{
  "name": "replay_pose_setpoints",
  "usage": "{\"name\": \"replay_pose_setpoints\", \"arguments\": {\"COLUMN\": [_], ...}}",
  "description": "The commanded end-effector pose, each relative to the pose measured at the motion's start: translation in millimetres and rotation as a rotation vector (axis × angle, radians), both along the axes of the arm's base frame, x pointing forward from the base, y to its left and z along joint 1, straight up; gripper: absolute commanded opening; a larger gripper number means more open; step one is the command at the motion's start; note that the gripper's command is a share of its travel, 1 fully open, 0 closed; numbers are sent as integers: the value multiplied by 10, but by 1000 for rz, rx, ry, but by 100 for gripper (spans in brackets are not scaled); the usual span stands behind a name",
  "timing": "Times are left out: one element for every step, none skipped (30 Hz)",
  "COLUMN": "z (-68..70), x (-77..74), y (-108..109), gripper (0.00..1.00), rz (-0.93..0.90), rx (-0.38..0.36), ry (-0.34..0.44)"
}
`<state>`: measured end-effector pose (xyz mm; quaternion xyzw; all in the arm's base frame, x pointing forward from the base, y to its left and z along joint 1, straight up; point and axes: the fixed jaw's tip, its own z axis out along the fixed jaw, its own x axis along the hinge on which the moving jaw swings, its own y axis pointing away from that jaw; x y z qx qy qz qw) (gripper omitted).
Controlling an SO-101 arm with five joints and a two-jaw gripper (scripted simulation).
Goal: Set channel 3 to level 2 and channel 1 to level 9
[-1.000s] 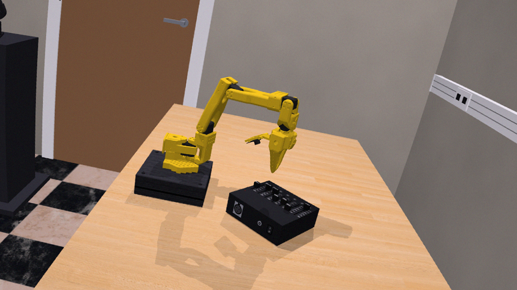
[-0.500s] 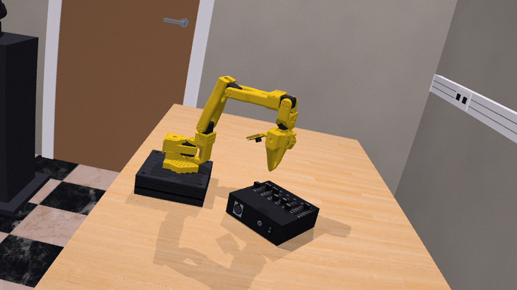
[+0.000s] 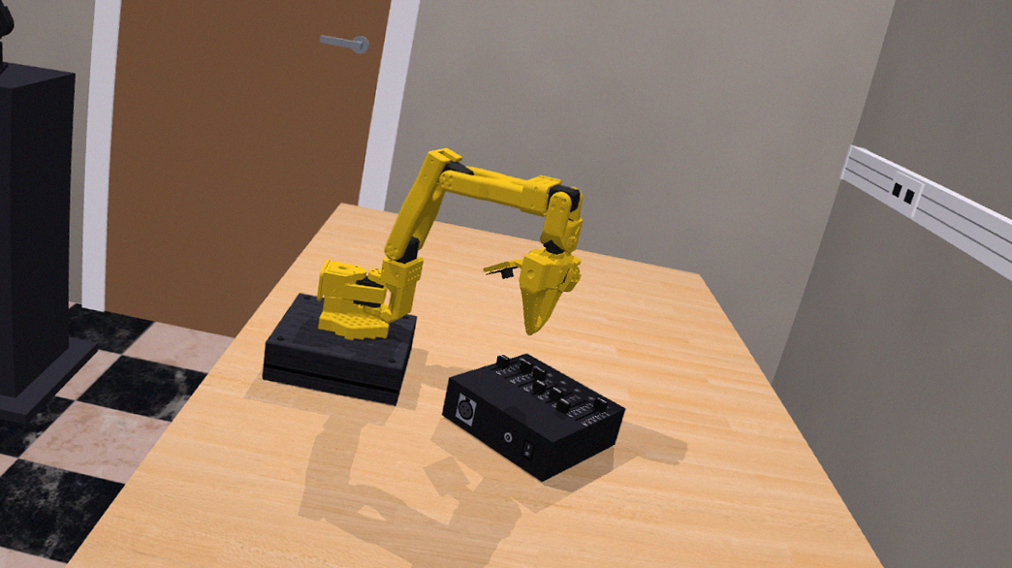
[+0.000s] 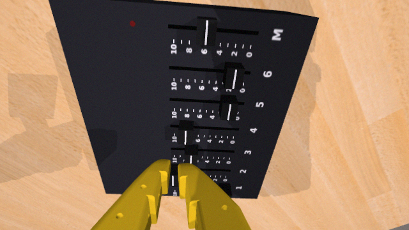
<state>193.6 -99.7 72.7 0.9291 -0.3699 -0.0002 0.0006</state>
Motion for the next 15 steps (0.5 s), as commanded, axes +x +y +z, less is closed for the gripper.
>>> {"name": "replay_pose_setpoints", "arguments": {"z": [-5, -10, -15, -22, -31, -42, -54, -68, -83, -83, -83, -100, -117, -134, -151], "x": [97, 141, 191, 247, 309, 374, 441, 509, 576, 576, 576, 642, 704, 762, 814], "y": [-15, -27, -41, -56, -71, -86, -101, -114, -127, -127, -127, -138, -147, -154, -160], "gripper": [0, 0, 0, 0, 0, 0, 0, 0, 0, 0, 0, 0, 0, 0, 0], "rz": [1, 2, 4, 5, 7, 9, 11, 13, 16, 16, 16, 18, 20, 22, 24], "rx": [-11, -16, -22, -28, -35, -43, -50, -58, -66, -66, -66, -74, -81, -88, -94], "ry": [-28, -39, -52, -67, -83, -101, -120, -139, -159, -159, -159, -179, -199, -218, -236]}}
